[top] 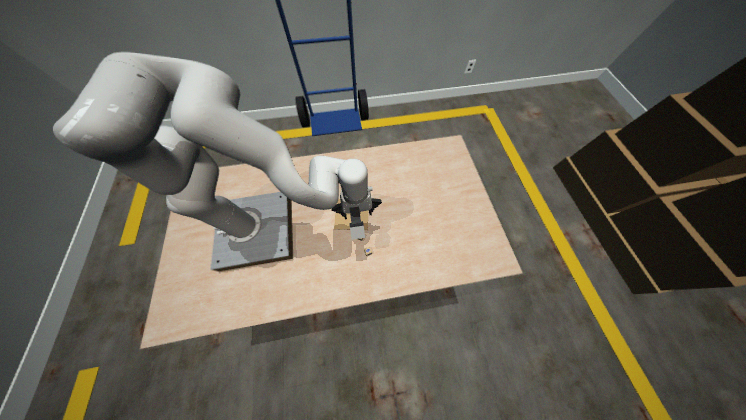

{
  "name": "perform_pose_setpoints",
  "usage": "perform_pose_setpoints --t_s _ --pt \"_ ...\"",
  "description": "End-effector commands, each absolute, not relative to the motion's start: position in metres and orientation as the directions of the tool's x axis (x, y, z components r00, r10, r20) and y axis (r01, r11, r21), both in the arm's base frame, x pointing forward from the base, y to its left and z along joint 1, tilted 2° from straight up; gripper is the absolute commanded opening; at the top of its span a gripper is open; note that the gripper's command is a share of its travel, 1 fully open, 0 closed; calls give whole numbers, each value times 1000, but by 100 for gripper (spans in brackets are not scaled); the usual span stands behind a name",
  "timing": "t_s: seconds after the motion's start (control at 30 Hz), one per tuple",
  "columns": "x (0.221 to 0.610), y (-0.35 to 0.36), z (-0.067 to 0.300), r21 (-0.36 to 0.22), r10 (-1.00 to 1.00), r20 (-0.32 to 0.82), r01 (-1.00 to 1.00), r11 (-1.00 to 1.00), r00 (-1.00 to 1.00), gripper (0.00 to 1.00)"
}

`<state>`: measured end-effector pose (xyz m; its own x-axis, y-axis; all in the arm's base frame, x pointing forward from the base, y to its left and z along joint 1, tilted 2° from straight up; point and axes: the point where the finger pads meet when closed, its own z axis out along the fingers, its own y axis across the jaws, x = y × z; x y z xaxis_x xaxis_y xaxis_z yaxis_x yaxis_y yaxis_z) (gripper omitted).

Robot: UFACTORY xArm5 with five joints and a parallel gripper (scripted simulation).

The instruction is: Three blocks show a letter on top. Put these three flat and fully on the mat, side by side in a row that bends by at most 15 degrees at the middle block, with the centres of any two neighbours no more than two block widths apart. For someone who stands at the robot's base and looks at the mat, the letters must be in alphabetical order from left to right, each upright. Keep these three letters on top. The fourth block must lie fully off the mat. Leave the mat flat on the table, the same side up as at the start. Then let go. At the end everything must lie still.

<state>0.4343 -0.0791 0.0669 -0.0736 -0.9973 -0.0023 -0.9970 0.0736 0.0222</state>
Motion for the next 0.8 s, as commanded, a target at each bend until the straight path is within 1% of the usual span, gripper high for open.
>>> perform_pose_setpoints --t_s 0.0,0.1,0.17,0.2,0.47,0.67,0.73,0.77 --pt "436 -72 65 18 -977 1 -977 211 -211 100" --pt "436 -68 63 18 -954 3 -954 298 -298 100" --pt "436 -68 63 18 -954 3 -954 298 -298 100" --pt "436 -64 61 18 -930 4 -930 368 -368 100" --pt "437 -52 56 16 -818 9 -818 575 -575 100" --pt "436 -42 52 15 -701 12 -701 713 -713 100" --pt "436 -42 52 15 -701 12 -701 713 -713 100" --pt "436 -39 51 14 -662 13 -661 750 -750 100"
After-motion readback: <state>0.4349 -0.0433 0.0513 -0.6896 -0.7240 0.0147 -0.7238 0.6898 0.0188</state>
